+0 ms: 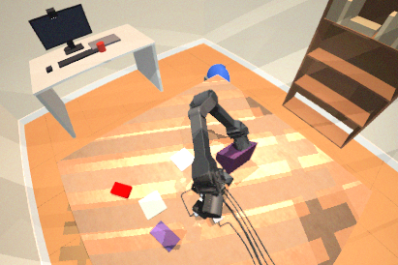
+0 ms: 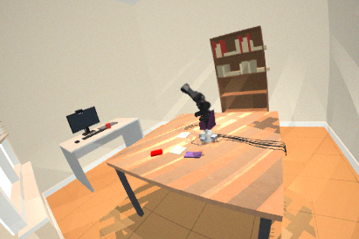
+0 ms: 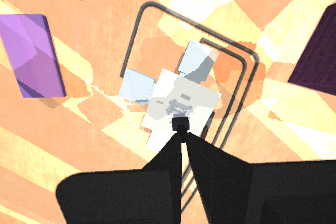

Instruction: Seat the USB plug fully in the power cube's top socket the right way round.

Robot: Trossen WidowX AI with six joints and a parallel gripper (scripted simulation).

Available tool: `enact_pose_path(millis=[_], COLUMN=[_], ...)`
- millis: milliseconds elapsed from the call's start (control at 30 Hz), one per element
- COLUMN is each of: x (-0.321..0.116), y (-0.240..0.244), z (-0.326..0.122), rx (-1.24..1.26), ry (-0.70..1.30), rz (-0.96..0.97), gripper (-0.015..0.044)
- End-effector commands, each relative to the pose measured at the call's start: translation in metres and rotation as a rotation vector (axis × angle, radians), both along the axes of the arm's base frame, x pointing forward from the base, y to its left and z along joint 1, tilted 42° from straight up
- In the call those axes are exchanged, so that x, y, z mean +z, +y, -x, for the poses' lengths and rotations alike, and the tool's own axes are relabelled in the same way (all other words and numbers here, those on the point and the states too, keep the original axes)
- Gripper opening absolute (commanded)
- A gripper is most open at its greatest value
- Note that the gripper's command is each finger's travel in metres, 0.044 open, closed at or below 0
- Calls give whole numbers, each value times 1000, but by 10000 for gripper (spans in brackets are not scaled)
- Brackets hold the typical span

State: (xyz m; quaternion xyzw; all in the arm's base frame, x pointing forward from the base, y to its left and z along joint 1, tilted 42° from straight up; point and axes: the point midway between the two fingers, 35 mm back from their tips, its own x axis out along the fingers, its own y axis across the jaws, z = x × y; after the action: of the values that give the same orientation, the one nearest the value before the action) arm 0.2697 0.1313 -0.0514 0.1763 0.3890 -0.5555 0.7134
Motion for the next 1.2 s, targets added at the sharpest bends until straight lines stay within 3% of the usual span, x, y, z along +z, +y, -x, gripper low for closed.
enact_pose_path(millis=[0, 1167], x=[-1, 0], y=[-1, 0], z=[0, 0], rx=[82, 770], ry=[73, 673], rz=[8, 81], gripper=[0, 0])
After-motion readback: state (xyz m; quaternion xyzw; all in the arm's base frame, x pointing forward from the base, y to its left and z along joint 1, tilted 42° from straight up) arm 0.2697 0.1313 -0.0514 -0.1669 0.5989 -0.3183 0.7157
